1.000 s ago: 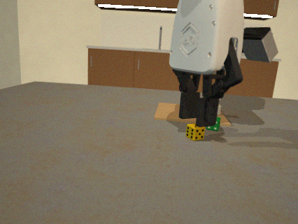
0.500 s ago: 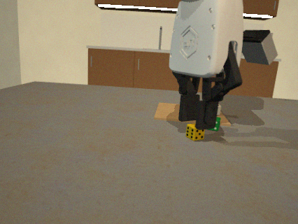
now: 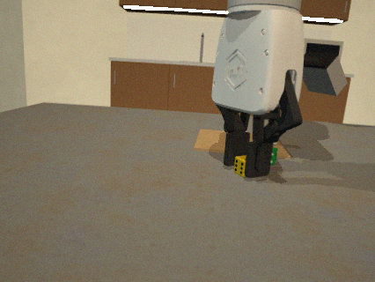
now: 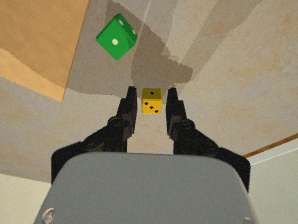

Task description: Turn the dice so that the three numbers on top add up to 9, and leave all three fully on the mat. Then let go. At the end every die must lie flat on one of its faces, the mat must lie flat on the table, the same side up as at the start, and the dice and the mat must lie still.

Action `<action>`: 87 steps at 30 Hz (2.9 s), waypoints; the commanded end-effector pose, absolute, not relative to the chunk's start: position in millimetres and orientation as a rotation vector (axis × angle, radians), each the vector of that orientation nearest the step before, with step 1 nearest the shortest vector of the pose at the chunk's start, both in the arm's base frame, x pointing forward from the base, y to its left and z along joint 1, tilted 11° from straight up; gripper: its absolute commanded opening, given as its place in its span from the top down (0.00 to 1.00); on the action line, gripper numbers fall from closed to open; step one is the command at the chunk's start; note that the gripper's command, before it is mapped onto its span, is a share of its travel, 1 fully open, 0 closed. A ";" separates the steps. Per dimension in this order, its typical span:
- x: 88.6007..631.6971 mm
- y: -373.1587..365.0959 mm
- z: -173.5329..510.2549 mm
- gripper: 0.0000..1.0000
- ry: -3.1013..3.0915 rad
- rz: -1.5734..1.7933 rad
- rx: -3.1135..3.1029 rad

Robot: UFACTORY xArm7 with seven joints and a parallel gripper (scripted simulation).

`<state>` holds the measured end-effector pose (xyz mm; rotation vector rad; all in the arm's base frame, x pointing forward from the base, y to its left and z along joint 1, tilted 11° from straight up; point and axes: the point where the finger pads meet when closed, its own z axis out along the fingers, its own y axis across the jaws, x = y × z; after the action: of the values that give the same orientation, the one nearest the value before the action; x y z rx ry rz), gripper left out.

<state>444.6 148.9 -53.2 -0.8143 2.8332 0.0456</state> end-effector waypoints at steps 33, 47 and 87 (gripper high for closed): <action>446.6 149.5 -55.5 0.64 2.830 0.046 -0.813; 446.6 149.5 -55.5 0.85 2.830 0.046 -0.813; 435.2 144.1 6.9 0.85 2.830 0.046 -0.813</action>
<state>440.4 147.1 -31.2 -0.8141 2.8319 0.0521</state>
